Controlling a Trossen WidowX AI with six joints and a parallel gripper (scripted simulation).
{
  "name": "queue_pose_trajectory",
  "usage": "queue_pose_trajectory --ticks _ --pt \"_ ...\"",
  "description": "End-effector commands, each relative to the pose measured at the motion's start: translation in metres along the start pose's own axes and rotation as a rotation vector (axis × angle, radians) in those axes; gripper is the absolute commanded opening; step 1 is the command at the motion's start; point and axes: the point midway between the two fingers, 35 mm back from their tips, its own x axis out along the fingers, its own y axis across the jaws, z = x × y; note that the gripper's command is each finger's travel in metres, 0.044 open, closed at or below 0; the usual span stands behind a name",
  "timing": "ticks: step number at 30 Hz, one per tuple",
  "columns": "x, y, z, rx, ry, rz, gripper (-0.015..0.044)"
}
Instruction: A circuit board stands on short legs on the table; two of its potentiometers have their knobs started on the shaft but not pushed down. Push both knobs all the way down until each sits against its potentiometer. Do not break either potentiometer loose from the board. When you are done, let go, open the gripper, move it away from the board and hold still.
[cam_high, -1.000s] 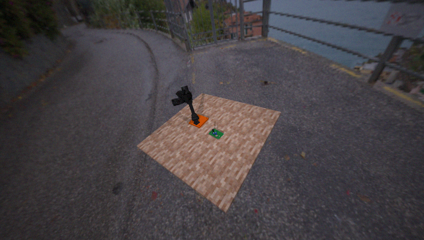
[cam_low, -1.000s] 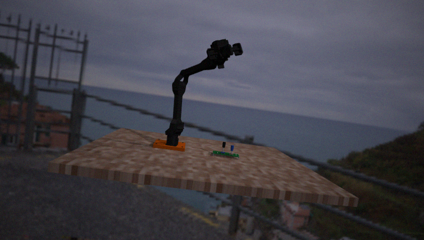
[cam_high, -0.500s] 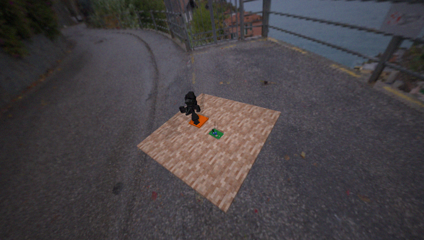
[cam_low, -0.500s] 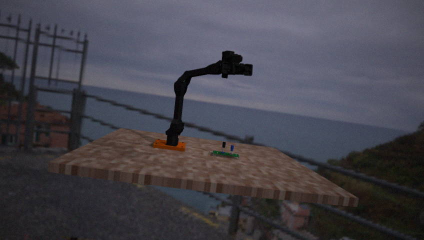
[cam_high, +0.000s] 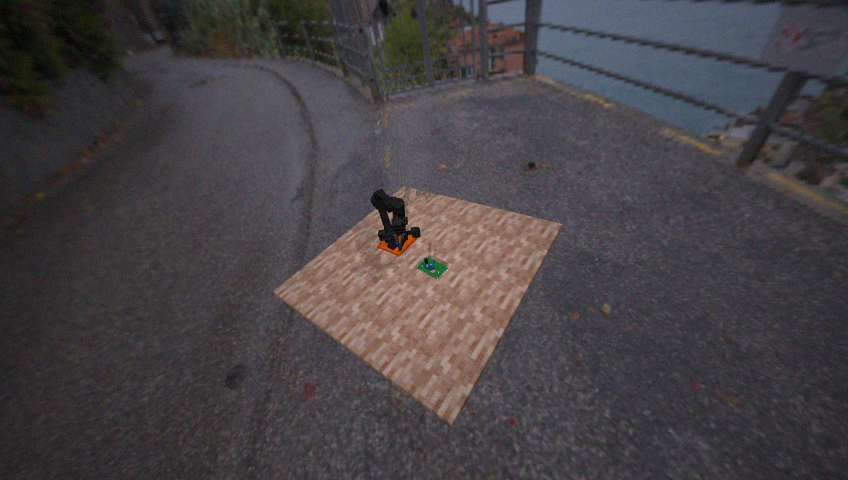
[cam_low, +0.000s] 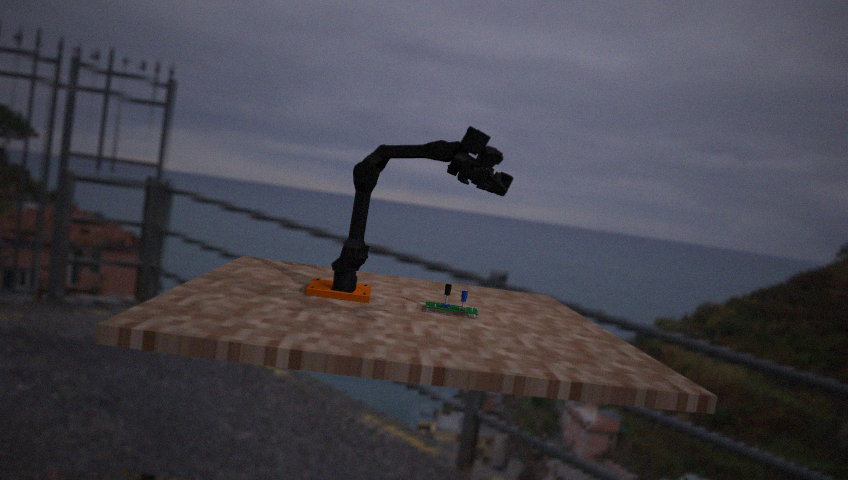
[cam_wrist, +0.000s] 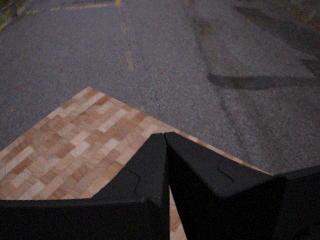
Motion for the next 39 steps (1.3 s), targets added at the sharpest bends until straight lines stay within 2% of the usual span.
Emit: queue_pose_trajectory --ticks 1,16,35,39 --pt "0.003 0.018 -0.027 -0.047 0.093 0.056 0.0000" --pt "-0.015 0.076 -0.144 -0.246 0.513 0.270 0.0000" --pt "-0.095 0.098 -0.268 -0.457 1.084 0.445 0.0000" --pt "-0.103 0.098 -0.275 -0.471 1.128 0.453 0.0000"
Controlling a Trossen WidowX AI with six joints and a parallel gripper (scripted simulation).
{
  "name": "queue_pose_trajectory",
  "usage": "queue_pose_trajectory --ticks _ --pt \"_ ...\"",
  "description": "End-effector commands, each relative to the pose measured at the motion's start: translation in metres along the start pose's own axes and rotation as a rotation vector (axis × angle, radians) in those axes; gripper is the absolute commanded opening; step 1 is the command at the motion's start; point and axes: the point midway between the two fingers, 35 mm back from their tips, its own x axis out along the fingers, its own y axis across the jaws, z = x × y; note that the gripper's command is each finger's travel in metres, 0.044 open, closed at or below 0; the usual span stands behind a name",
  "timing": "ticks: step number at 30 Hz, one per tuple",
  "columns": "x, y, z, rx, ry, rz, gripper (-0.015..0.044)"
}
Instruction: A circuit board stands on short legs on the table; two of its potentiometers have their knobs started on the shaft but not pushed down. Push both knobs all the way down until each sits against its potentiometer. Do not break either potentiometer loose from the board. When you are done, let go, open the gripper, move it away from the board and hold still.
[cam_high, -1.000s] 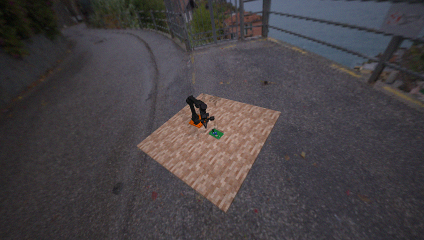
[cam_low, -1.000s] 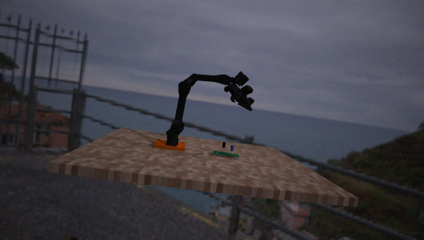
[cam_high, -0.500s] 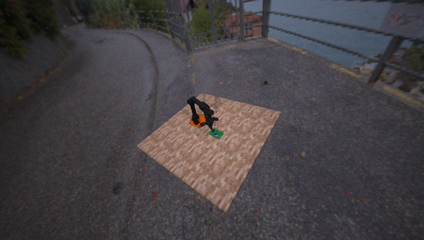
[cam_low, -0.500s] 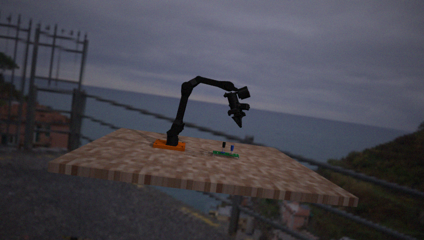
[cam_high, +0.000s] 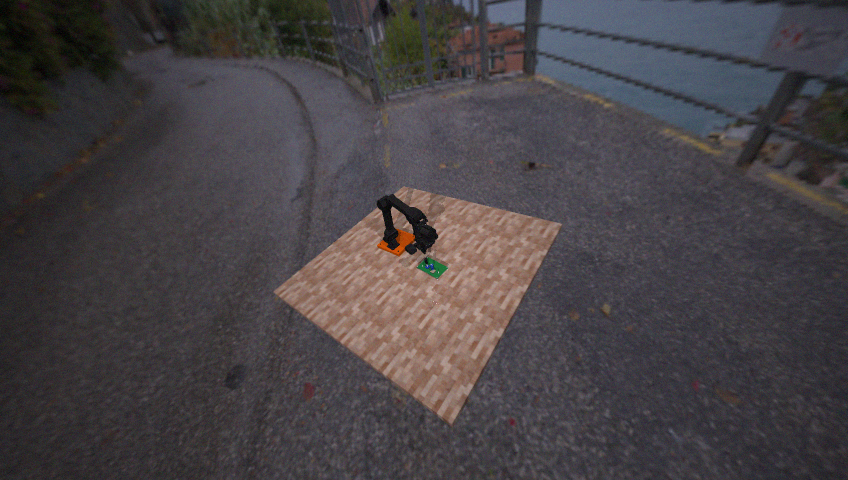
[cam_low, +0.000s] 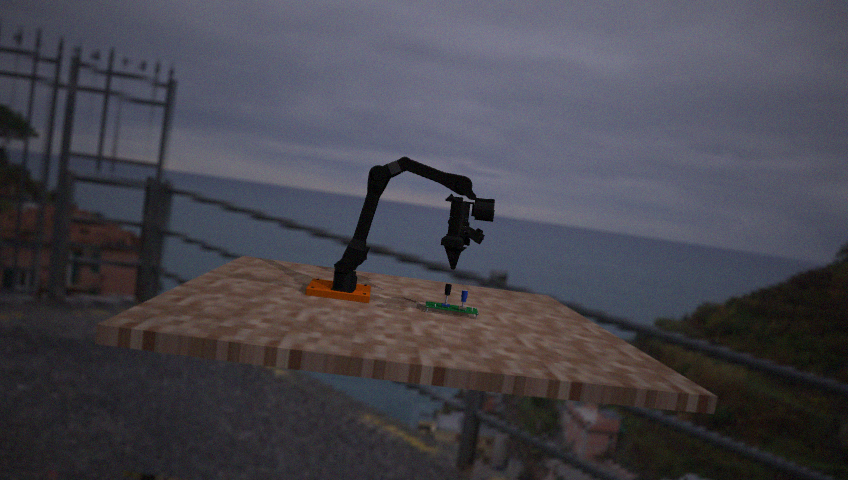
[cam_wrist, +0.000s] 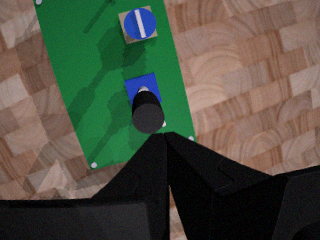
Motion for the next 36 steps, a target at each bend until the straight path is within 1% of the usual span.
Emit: queue_pose_trajectory --ticks 1,6,12,24,36 --pt "0.002 0.003 -0.006 0.000 0.029 0.010 0.0000" --pt "0.022 0.003 -0.006 0.000 0.029 0.010 0.0000" --pt "0.025 0.003 -0.006 0.000 0.029 0.010 0.0000" --pt "0.043 0.003 -0.007 0.000 0.029 0.010 0.0000" --pt "0.044 0.003 -0.007 0.000 0.029 0.010 0.0000"
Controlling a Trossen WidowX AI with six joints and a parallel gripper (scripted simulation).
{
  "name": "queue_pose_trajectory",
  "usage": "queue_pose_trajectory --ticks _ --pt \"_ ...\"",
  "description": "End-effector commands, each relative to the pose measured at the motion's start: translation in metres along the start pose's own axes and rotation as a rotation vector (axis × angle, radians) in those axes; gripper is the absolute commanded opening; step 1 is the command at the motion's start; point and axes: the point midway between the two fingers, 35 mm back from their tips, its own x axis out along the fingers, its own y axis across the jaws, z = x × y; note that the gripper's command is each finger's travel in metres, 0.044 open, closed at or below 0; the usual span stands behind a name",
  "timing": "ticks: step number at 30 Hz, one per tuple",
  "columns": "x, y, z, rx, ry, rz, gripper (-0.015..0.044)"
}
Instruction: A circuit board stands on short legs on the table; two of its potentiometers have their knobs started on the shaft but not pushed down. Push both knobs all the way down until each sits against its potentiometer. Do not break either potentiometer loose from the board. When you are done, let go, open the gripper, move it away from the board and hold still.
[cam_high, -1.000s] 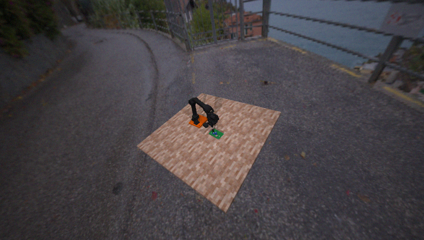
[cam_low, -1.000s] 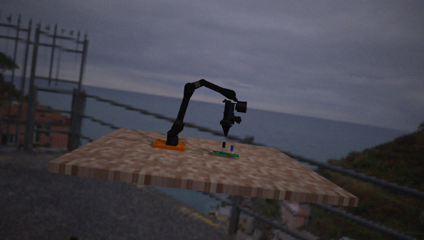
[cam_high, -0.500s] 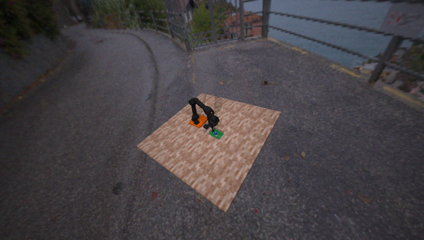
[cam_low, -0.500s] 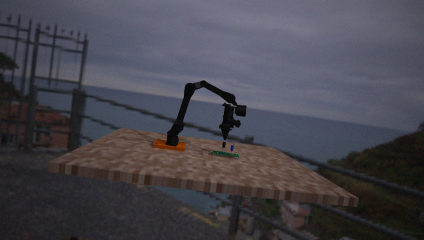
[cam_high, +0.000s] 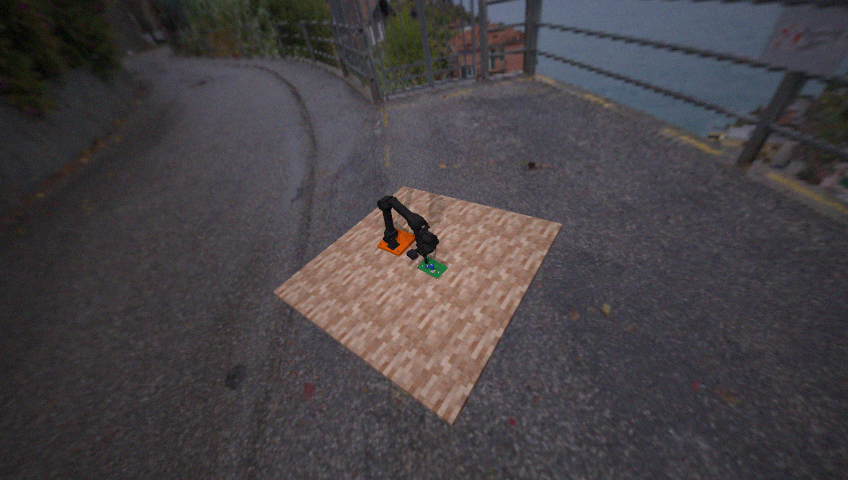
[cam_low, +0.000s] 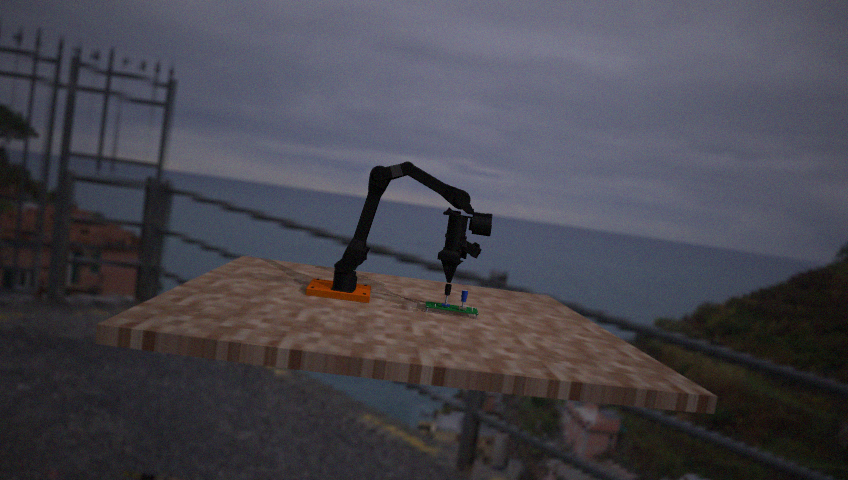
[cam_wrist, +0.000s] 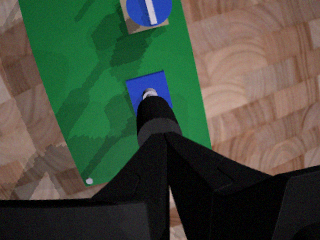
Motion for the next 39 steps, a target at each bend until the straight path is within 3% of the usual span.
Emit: queue_pose_trajectory --ticks 1,39 --pt "0.0012 0.0006 -0.0001 0.003 0.001 0.004 0.0000" --pt "0.0084 0.0006 -0.0001 0.003 0.001 0.004 0.0000"
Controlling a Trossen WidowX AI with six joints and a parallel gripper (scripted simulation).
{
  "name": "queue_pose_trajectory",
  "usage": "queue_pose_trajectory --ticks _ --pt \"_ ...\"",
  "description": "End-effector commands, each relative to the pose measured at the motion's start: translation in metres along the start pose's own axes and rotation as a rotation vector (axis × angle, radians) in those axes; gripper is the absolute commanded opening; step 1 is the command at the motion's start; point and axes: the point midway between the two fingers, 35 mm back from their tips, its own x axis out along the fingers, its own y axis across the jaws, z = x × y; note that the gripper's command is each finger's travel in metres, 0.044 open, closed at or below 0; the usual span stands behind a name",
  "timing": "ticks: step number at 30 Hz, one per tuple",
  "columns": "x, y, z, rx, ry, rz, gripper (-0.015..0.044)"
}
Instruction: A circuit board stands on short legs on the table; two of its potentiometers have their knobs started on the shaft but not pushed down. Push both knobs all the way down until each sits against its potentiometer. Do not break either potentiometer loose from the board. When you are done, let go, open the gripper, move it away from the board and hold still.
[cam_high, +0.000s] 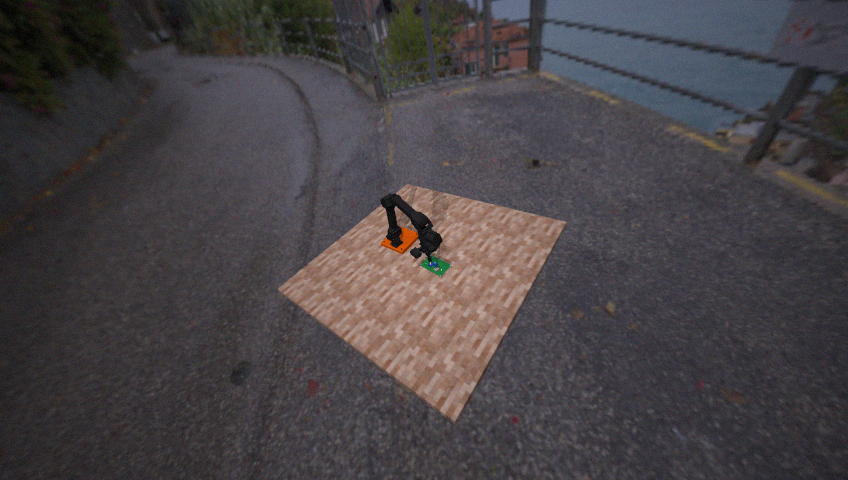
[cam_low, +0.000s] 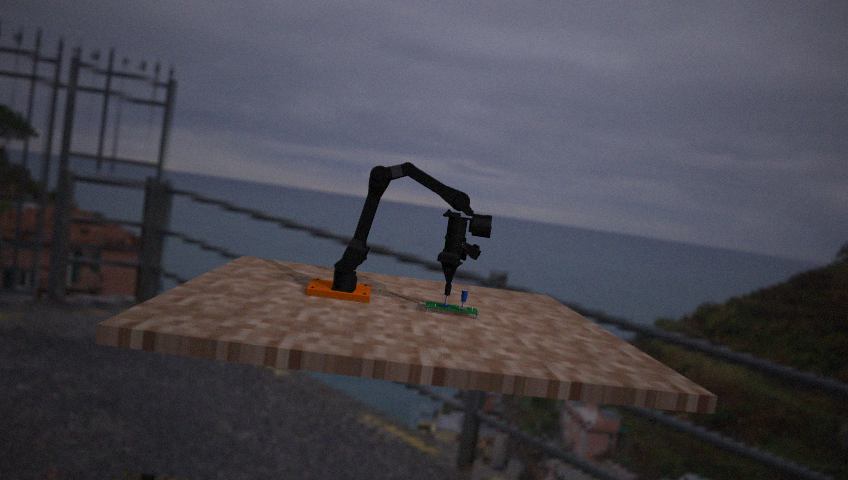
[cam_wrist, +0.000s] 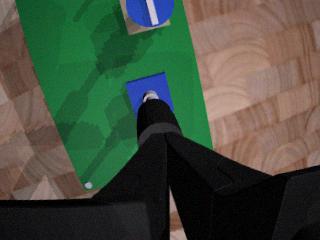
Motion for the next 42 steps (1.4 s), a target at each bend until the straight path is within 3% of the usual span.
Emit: queue_pose_trajectory --ticks 1,42 --pt "0.004 0.001 0.000 0.004 0.001 0.004 0.0000" --pt "0.023 0.001 0.000 0.004 0.001 0.004 0.0000"
